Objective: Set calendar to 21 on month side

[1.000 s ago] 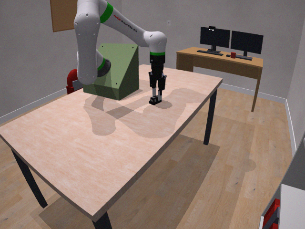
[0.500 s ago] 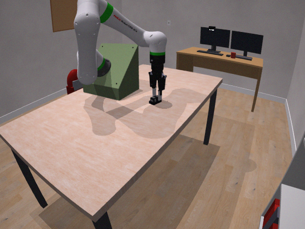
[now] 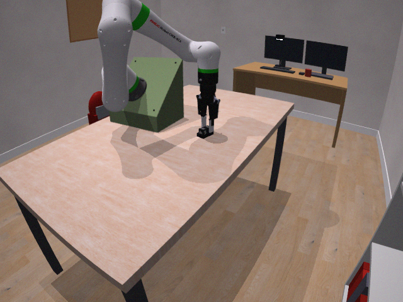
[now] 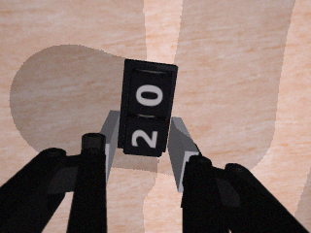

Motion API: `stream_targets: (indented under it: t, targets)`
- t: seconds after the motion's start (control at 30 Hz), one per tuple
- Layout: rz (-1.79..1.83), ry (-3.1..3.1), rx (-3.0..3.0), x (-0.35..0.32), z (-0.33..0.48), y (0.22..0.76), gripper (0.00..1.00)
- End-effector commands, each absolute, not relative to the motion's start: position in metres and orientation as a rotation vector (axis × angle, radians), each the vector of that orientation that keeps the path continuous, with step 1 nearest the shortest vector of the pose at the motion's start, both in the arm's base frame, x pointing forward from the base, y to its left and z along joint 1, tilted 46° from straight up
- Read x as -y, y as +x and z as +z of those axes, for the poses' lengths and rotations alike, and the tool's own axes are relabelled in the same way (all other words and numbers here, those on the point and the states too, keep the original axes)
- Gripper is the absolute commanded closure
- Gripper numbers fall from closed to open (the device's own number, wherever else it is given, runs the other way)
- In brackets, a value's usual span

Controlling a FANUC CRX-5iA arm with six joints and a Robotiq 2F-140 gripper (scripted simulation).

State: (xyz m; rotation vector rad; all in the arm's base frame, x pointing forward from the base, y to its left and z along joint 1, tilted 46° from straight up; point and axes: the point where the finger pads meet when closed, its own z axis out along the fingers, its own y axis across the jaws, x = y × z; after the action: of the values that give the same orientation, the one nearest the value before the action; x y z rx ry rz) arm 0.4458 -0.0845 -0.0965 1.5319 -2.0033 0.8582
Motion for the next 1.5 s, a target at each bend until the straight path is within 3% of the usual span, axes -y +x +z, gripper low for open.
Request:
stream_targets:
  t: [0.0,1.47]
  targets:
    - [0.858,1.532,2.004,0.084,-0.096,0.446,0.84]
    - [0.858,1.532,2.004,0.066,-0.079,0.446,0.84]
